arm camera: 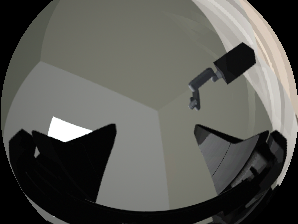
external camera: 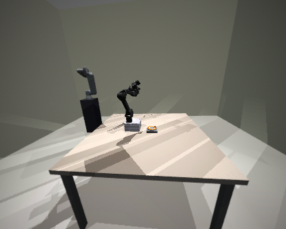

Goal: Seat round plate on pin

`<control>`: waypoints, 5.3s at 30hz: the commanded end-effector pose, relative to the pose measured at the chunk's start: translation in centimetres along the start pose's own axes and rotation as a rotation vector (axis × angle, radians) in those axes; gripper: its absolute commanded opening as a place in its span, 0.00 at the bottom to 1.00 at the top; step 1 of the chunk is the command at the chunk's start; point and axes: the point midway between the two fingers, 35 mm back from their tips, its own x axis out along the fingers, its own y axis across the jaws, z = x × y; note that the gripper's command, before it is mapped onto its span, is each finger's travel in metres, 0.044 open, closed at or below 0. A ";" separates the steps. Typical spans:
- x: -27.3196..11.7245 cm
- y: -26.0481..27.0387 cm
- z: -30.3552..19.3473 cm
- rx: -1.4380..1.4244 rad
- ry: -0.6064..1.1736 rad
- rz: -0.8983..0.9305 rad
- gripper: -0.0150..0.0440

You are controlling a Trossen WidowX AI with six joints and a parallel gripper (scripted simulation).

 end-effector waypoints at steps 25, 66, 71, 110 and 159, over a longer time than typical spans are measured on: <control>-25.6 10.4 27.0 -0.709 -1.377 -0.326 0.25; -56.5 -6.2 25.1 -0.215 -1.233 -1.623 0.25; -56.4 -6.3 25.2 -0.215 -1.233 -1.622 0.25; -53.2 -7.8 26.1 -0.215 -1.231 -1.620 0.25; -51.4 -9.9 25.3 -0.213 -1.230 -1.619 0.25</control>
